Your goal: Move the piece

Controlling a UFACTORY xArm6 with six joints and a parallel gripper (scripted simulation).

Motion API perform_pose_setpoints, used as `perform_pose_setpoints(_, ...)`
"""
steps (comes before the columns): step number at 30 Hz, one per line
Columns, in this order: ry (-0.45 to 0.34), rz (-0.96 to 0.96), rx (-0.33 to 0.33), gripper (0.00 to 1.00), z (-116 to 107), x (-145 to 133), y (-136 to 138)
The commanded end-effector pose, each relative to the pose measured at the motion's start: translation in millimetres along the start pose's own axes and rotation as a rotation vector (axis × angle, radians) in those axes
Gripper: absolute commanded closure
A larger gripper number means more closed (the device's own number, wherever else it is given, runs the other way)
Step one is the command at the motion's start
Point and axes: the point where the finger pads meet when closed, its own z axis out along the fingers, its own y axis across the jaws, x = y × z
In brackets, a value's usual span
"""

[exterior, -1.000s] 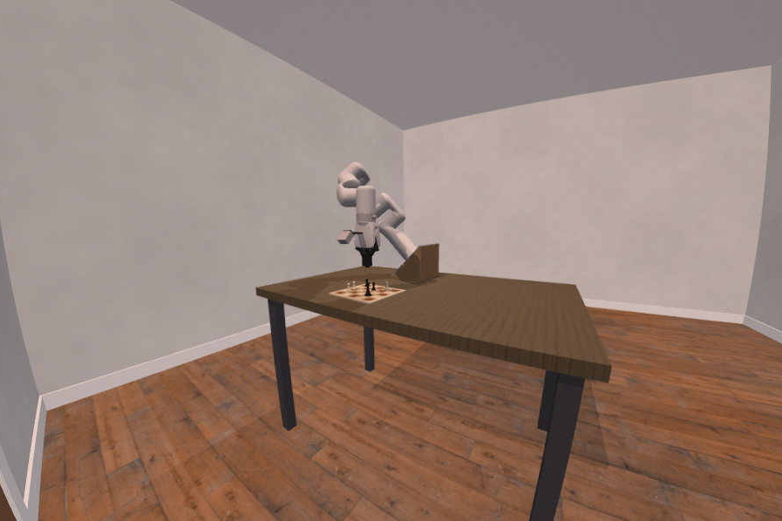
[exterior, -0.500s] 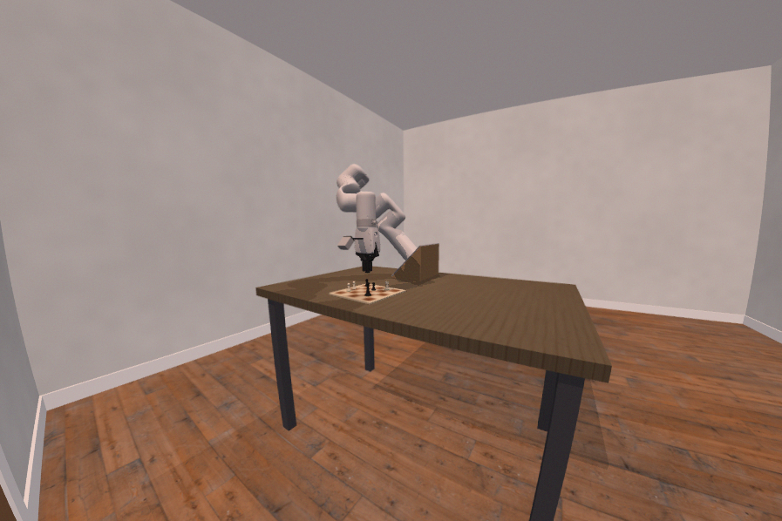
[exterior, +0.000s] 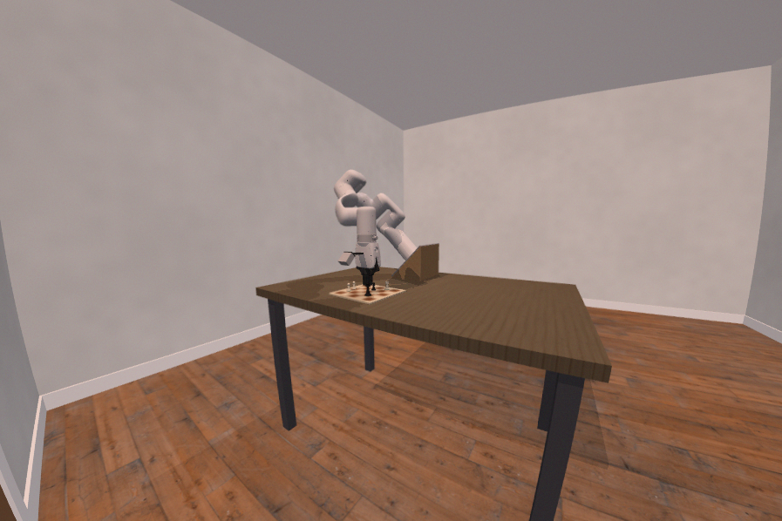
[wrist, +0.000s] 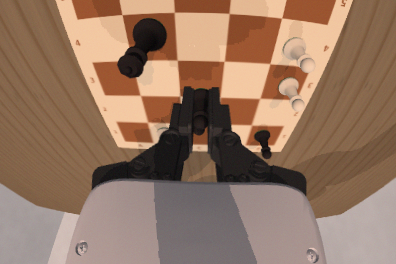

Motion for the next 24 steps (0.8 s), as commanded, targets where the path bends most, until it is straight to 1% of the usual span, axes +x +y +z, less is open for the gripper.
perform_pose_setpoints(1, 0.006, 0.002, 0.001, 1.00, 13.7, 2.7, -0.5)
perform_pose_setpoints(24, 0.006, 0.002, 0.001, 1.00, 16.8, 2.7, -0.5)
